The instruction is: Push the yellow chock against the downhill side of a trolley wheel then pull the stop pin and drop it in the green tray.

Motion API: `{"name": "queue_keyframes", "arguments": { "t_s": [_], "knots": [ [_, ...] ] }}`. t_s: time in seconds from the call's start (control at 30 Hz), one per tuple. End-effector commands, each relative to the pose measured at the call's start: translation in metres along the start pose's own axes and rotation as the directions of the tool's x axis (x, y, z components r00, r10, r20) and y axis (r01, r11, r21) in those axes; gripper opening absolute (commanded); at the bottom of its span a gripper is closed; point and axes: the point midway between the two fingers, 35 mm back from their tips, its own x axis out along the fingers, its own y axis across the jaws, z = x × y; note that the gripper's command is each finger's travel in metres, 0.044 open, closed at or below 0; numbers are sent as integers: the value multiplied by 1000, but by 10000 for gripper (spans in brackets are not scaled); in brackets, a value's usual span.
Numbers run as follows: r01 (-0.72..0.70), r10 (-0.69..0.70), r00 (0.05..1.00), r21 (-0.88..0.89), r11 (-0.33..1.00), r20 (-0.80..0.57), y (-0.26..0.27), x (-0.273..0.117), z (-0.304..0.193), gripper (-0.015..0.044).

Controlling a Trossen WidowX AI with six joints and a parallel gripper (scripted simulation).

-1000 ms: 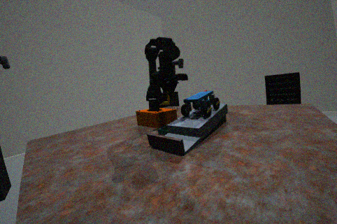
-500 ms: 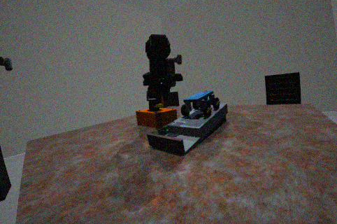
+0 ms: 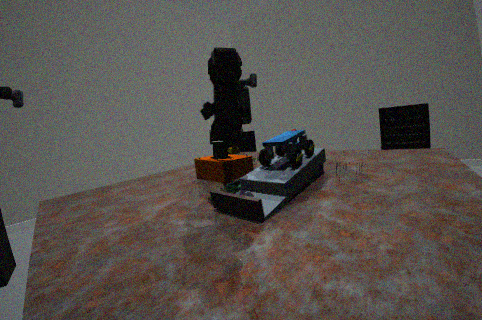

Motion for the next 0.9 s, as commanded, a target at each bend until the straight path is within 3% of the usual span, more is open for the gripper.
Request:
{"name": "queue_keyframes", "arguments": {
  "t_s": [0.0, 0.27, 0.57, 0.73, 0.87],
  "knots": [
    [7, -6, 1000, 125, 992, -11, 2, 0, 0, 0],
    [28, -17, 999, 403, 915, -31, 2, 0, 1, 0],
    [57, -28, 998, 675, 736, -54, 3, 0, 2, 0],
    [74, -34, 997, 792, 606, -67, 3, 0, 3, 0],
    [76, -35, 997, 807, 586, -68, 3, 0, 3, 0]
  ]
}}
